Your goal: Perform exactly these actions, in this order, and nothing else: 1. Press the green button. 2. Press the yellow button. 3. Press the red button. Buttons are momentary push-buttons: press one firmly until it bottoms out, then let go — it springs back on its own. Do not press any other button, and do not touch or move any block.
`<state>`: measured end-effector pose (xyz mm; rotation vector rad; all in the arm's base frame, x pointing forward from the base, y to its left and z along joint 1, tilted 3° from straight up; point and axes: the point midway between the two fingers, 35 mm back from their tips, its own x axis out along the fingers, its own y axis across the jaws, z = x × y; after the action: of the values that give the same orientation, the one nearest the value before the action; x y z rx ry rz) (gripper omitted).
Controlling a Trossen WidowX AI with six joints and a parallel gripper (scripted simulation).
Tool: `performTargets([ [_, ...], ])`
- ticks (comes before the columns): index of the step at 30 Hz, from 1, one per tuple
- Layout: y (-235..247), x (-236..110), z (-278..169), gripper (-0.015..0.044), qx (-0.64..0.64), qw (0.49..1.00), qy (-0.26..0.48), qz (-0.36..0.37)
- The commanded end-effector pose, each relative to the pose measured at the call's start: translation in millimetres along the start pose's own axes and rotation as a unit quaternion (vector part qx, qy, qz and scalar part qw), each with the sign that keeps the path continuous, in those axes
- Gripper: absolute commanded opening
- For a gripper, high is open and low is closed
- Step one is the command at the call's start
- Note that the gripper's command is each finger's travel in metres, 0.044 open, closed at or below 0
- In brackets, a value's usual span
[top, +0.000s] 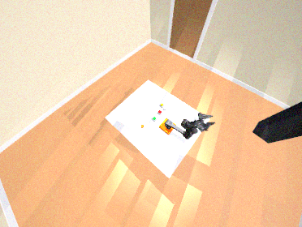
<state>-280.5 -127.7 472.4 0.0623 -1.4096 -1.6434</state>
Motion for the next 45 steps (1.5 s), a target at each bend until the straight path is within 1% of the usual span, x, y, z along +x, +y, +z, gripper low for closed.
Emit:
performTargets([
  [1,7.2,-2.6,0.2,0.04,-0.014,1.0,-0.003,0.01],
  [2,29.6,-11.0,0.0,0.04,-0.056,0.997,-0.012,0.041],
  [3,62.7,-19.0,-2.6,0.04,-0.077,0.993,-0.021,0.091],
  [4,81.7,-23.6,-5.0,0.04,-0.081,0.989,-0.024,0.12],
  [8,131.7,-40.5,-14.4,0.04,-0.089,0.975,-0.027,0.201],
  [13,203.8,-79.6,-37.3,0.04,-0.098,0.94,-0.017,0.328],
  [19,271.2,-141.2,-73.9,0.04,-0.106,0.878,0.019,0.467],
  [25,316.3,-216.4,-118.3,0.04,-0.115,0.794,0.08,0.591],
  [30,333.9,-286.7,-159.0,0.04,-0.126,0.707,0.15,0.68],
  [35,330.7,-359.3,-199.7,0.04,-0.144,0.604,0.236,0.747],
  [40,305.3,-429.5,-237.3,0.04,-0.172,0.485,0.337,0.789],
  [45,259.3,-490.3,-267.2,0.04,-0.212,0.355,0.444,0.795],
])
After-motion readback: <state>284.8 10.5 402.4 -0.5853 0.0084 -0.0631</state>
